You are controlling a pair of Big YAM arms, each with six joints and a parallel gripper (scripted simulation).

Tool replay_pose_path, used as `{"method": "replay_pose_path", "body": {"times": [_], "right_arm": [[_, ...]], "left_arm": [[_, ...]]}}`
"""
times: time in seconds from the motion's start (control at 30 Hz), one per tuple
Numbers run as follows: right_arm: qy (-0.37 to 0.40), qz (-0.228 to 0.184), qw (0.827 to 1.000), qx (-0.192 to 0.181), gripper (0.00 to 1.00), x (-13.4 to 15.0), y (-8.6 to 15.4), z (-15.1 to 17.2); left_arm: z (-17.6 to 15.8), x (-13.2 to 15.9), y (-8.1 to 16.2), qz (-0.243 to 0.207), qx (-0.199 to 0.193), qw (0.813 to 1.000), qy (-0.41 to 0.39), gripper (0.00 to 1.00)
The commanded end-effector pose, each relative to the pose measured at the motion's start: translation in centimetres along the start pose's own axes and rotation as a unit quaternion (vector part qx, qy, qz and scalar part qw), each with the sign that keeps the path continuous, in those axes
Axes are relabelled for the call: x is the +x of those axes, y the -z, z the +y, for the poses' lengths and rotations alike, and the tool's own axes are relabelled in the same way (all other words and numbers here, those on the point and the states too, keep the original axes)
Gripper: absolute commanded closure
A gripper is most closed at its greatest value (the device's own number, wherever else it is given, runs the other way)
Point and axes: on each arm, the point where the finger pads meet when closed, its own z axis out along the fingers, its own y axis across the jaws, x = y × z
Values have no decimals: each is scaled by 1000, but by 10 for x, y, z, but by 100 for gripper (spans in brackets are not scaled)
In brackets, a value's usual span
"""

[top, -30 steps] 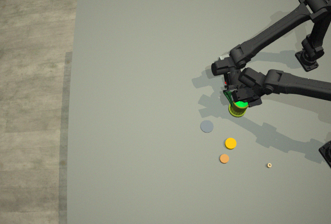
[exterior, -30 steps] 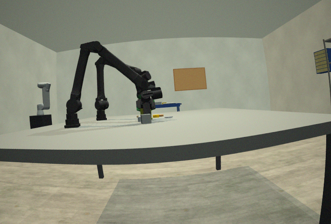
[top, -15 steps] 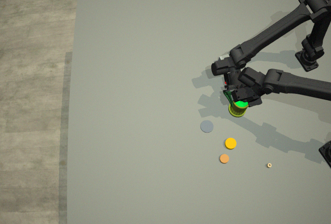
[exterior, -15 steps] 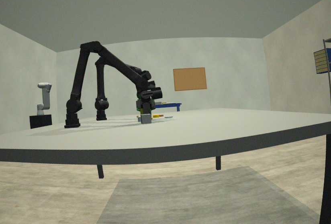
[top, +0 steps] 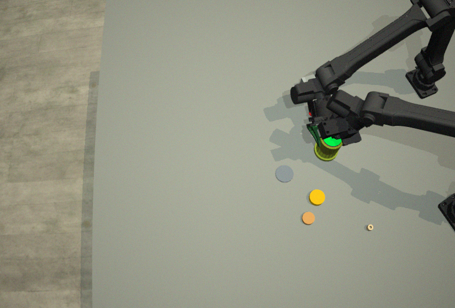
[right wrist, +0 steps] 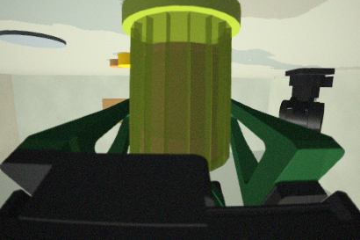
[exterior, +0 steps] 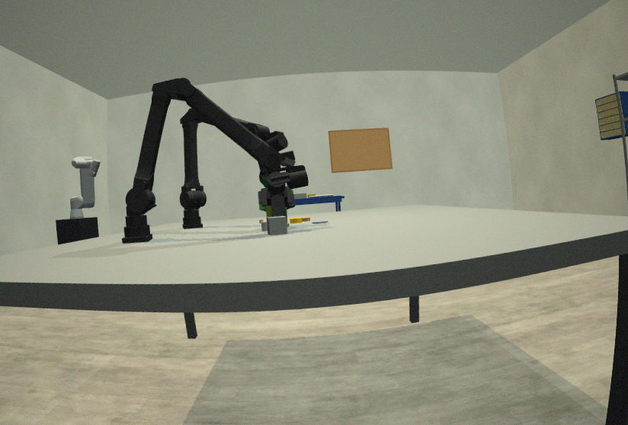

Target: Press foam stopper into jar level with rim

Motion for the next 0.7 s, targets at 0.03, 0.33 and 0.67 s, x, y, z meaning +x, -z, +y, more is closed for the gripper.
{"method": "replay_pose_path", "body": {"times": [0.03, 0.33, 0.67], "right_arm": [[-11, -3, 1000, -14, 36, -3, 9, 7], [-11, -3, 1000, -14, 36, -3, 9, 7], [-11, -3, 1000, -14, 36, -3, 9, 7]], "left_arm": [[-15, -20, 37, -21, 21, 1000, 8, 100], [-16, -20, 34, -10, 10, 1000, 7, 100], [-12, -15, 49, -12, 12, 1000, 5, 100]]}}
